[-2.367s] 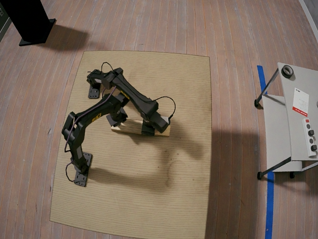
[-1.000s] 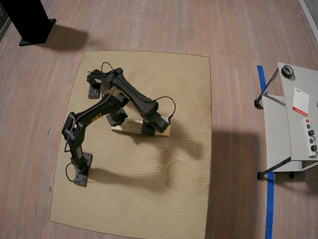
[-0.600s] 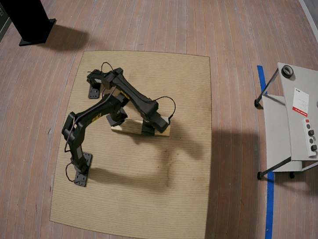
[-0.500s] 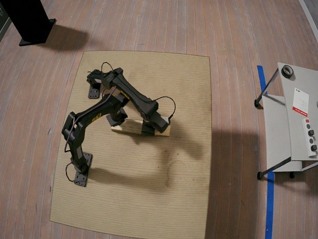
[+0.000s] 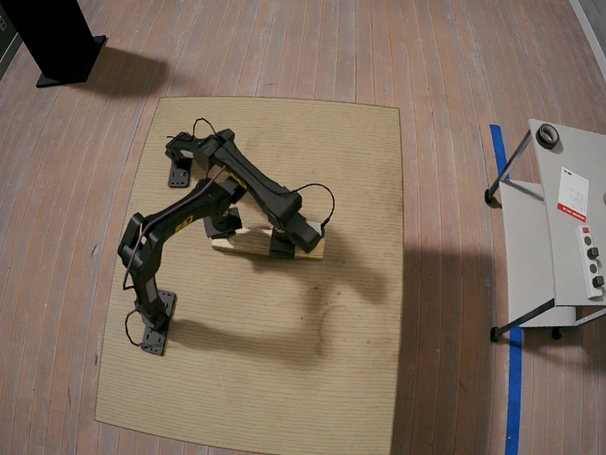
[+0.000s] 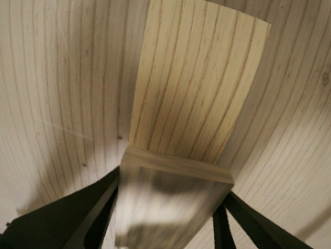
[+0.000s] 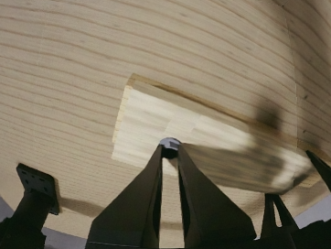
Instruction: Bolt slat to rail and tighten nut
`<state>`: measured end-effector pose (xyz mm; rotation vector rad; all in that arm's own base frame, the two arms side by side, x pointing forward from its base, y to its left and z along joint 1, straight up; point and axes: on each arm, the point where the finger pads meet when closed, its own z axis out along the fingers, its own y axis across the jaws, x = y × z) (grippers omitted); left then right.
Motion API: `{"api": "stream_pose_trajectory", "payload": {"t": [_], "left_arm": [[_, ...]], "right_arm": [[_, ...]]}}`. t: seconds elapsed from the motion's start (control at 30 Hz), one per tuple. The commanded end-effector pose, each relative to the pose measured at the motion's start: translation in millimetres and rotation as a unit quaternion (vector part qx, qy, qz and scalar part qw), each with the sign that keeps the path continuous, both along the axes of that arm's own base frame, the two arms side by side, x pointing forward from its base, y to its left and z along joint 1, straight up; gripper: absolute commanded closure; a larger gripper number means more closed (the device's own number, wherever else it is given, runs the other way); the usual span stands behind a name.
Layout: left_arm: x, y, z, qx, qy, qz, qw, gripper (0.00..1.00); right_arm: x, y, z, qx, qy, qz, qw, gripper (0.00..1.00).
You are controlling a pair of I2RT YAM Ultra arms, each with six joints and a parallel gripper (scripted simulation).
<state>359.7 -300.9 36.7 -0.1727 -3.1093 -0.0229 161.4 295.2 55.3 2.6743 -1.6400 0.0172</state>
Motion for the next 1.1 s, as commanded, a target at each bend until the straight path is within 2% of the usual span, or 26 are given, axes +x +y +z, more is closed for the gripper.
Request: {"api": "stream_pose_trajectory", "payload": {"t": [0.0, 0.3, 0.37, 0.43, 0.63, 0.87, 0.93, 1.07], "left_arm": [[1.6, -1.2, 5.6, -0.005, -0.006, 0.000, 1.000, 0.28], [1.6, -1.2, 5.6, -0.005, -0.006, 0.000, 1.000, 0.28], [1.6, -1.2, 5.6, -0.005, -0.006, 0.000, 1.000, 0.28], [1.6, -1.2, 5.6, -0.005, -0.006, 0.000, 1.000, 0.28], [1.6, -1.2, 5.6, -0.005, -0.006, 0.000, 1.000, 0.28], [1.6, -1.2, 5.6, -0.005, -0.006, 0.000, 1.000, 0.28], [1.6, -1.2, 5.6, -0.005, -0.006, 0.000, 1.000, 0.28], [1.6, -1.2, 5.6, -0.005, -0.006, 0.000, 1.000, 0.28]], "right_arm": [[1.4, 1.7, 2.7, 0.007, -0.004, -0.100, 0.995, 0.89], [3.2, 2.6, 2.3, 0.012, -0.004, -0.278, 0.960, 0.89], [3.2, 2.6, 2.3, 0.012, -0.004, -0.278, 0.960, 0.89], [3.9, 3.4, 2.2, 0.014, -0.004, -0.317, 0.948, 0.89], [4.1, 2.9, 1.9, 0.015, -0.004, -0.428, 0.904, 0.89], [3.3, 2.9, 1.5, 0.015, -0.003, -0.549, 0.836, 0.89], [3.3, 2.9, 1.5, 0.015, -0.003, -0.549, 0.836, 0.89], [3.4, 2.6, 1.3, 0.015, -0.002, -0.614, 0.789, 0.89]]}}
